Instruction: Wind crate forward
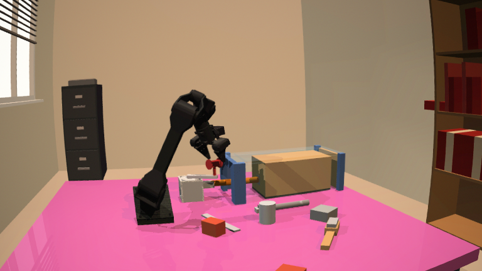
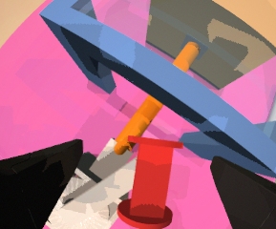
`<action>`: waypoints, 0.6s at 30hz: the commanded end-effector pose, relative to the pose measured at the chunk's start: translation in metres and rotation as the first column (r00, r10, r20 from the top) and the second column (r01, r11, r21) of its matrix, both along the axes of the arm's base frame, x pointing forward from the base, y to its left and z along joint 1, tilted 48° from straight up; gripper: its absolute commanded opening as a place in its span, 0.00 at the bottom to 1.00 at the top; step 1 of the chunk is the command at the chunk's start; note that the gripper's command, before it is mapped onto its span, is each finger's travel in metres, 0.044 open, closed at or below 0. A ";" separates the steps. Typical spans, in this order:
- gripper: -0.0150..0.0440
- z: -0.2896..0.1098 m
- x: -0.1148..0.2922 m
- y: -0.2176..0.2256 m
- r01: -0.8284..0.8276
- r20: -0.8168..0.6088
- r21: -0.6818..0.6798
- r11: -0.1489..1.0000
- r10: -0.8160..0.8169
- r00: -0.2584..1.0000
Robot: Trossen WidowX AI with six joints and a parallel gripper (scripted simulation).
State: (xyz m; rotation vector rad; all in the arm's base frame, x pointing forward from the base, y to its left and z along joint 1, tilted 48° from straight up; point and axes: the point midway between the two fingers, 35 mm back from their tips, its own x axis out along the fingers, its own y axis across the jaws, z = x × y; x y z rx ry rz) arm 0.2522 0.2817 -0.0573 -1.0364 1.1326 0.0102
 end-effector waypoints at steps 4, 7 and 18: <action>1.00 -0.005 0.002 -0.010 -0.004 0.004 -0.004 1.000 0.004 1.000; 1.00 -0.009 0.002 -0.013 -0.003 0.004 -0.004 1.000 0.004 1.000; 0.91 -0.016 0.002 -0.020 0.001 0.000 -0.002 1.000 -0.001 1.000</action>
